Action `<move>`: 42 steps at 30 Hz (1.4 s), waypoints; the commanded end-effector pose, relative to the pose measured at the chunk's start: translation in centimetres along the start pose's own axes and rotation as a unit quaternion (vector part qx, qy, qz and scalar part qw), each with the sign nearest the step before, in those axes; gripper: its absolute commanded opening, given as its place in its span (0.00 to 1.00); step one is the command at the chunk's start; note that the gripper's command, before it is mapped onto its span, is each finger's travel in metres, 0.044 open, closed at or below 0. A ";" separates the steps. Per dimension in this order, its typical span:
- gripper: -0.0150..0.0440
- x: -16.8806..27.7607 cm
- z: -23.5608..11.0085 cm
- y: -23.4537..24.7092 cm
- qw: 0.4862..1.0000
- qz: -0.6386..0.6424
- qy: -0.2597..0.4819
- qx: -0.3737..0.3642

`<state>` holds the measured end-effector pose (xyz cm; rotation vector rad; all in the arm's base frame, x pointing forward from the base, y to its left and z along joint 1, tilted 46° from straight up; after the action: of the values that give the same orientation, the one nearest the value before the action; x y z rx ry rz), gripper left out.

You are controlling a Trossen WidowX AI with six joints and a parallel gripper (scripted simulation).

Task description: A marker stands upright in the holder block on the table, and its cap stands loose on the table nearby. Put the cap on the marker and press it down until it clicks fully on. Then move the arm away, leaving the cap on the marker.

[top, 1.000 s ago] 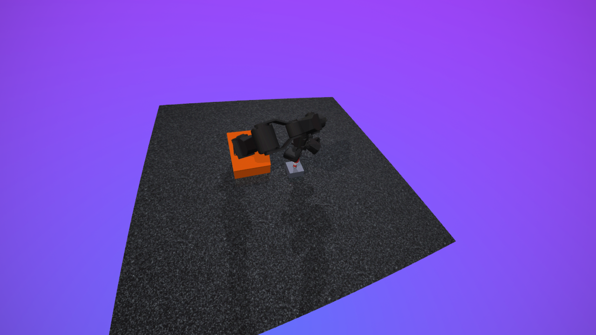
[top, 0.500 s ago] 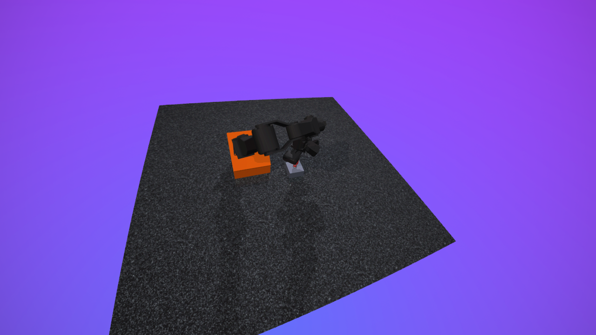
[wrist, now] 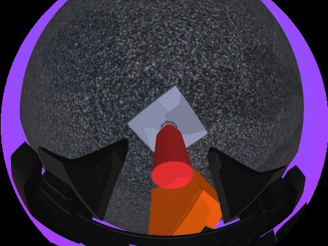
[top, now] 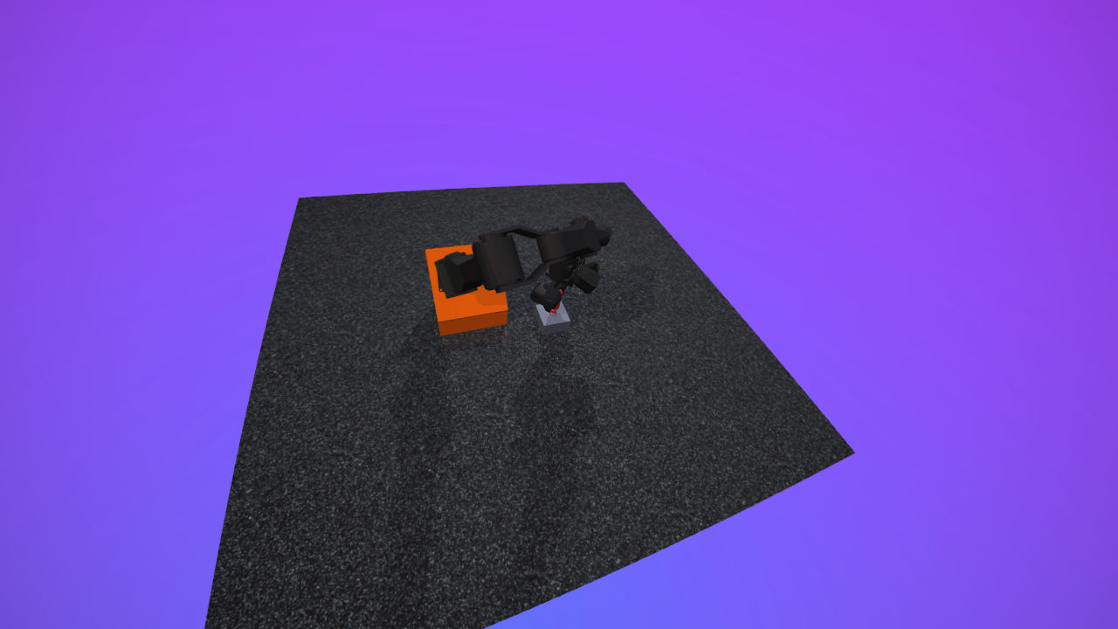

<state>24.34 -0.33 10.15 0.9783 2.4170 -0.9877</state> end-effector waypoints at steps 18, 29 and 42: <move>0.64 0.0 -6.9 0.1 0.960 -0.281 0.000 0.000; 0.25 0.0 -6.6 0.1 0.924 -0.381 -0.001 0.001; 0.25 0.0 -5.9 0.1 0.925 -0.381 -0.001 0.001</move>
<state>24.03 4.21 14.41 -0.0119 2.8403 -1.1961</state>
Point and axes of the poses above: the point midway between the two fingers, 35 mm back from their tips, its own z axis out along the fingers, its own y axis across the jaws, x = y × z, the point moved 7 cm from there along -z, back along the fingers, and after that the axes turned 2 degrees about z, right-handed, at the moved point
